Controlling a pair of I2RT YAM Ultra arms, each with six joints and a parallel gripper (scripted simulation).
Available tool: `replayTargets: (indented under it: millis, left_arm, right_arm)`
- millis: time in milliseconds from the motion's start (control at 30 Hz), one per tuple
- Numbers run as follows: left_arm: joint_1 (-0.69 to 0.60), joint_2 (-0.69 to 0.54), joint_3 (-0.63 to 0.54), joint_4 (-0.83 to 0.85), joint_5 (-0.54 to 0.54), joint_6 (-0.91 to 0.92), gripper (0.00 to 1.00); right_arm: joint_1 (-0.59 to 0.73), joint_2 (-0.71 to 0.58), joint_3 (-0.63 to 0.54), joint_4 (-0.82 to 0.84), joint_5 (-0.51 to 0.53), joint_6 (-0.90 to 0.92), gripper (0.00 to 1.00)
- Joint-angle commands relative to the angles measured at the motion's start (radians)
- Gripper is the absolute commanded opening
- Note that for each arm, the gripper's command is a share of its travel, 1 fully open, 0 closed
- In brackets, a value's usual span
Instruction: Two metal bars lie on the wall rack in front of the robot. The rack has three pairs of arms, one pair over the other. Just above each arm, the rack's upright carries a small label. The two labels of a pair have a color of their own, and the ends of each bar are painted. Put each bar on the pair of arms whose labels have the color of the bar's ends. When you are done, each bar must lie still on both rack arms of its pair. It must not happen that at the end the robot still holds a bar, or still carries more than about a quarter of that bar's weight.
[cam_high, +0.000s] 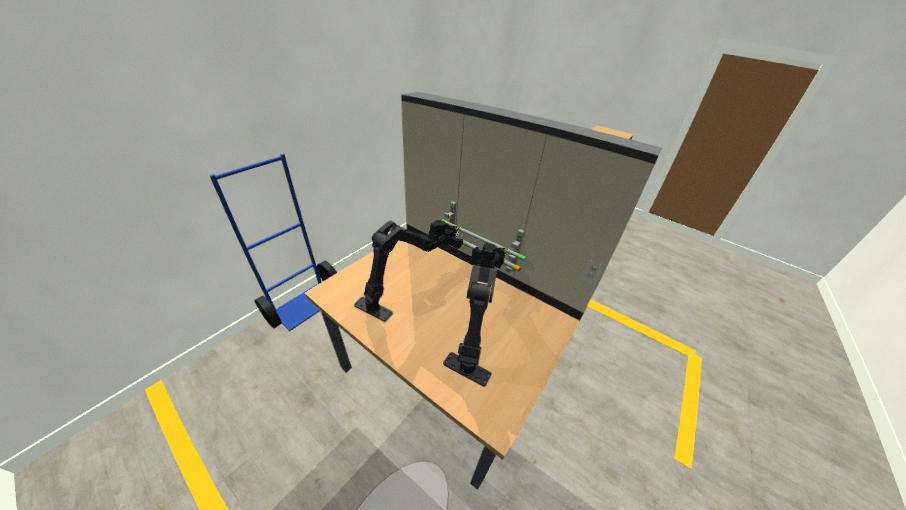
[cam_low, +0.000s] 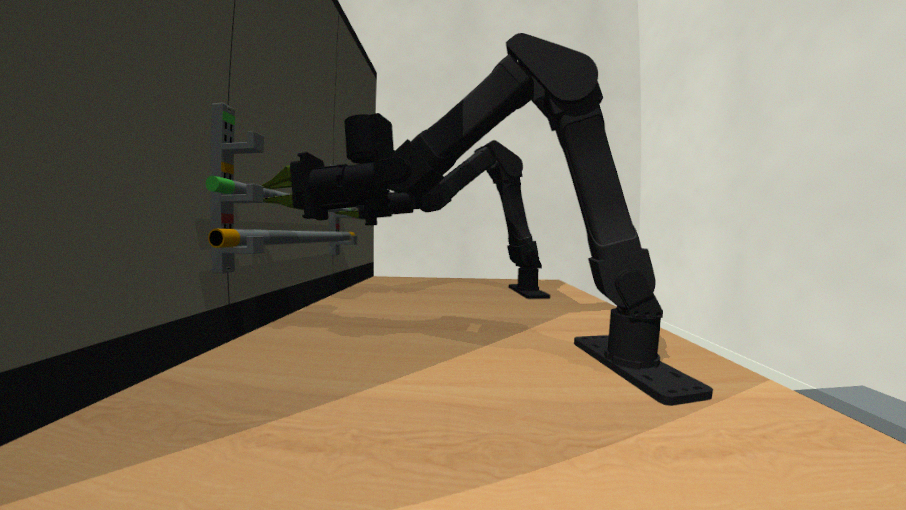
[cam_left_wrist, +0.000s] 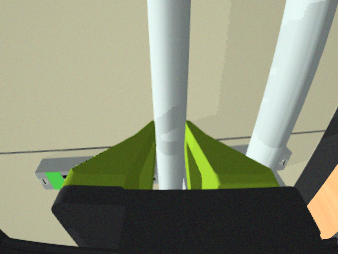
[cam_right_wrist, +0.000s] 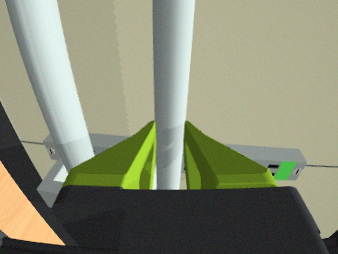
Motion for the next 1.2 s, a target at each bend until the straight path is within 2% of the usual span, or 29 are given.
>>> replayTargets:
  millis: [0, 1167]
  left_arm:
    - [0.006, -0.044, 0.048, 0.010, 0.007, 0.013, 0.00]
    - [0.006, -0.069, 0.101, -0.069, 0.007, 0.013, 0.00]
  right_arm:
    - [-0.004, -0.045, 0.052, 0.005, -0.004, -0.021, 0.00]
    - [-0.004, -0.070, 0.107, -0.075, -0.003, -0.022, 0.00]
